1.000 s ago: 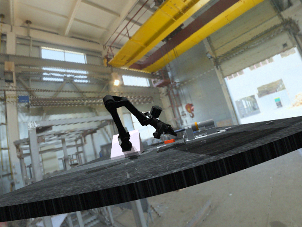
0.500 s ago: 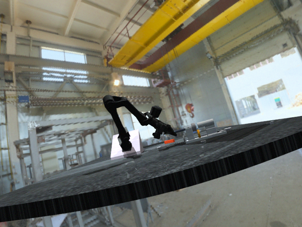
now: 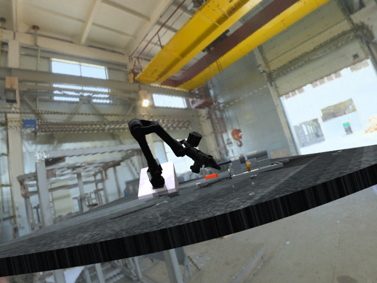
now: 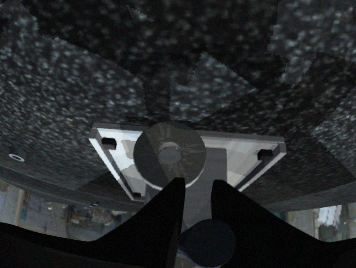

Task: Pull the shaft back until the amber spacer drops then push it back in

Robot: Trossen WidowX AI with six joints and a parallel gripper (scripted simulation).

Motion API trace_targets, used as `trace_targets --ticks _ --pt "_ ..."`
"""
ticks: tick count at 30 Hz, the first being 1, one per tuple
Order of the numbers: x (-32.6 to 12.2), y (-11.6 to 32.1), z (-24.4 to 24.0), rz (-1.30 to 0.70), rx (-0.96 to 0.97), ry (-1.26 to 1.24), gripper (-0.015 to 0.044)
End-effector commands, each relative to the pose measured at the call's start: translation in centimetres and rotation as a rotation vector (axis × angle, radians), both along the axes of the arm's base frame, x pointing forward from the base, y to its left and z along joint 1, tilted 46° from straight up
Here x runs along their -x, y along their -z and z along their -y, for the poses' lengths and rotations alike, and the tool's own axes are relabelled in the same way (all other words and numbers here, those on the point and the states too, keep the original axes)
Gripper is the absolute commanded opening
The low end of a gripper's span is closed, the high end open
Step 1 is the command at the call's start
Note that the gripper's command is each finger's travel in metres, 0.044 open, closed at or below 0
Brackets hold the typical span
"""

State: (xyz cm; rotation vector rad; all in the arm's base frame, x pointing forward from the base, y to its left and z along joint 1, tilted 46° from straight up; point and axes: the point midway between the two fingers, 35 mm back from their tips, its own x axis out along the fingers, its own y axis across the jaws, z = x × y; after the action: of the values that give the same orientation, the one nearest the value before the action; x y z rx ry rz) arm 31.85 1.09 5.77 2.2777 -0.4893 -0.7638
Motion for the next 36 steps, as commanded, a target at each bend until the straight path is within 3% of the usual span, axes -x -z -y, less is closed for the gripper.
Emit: trace_targets --ticks 1,36 --pt "-0.01 0.0 0.0 0.0 0.0 0.0 0.0" --pt "-0.86 -0.15 0.0 0.002 -0.001 0.002 0.0"
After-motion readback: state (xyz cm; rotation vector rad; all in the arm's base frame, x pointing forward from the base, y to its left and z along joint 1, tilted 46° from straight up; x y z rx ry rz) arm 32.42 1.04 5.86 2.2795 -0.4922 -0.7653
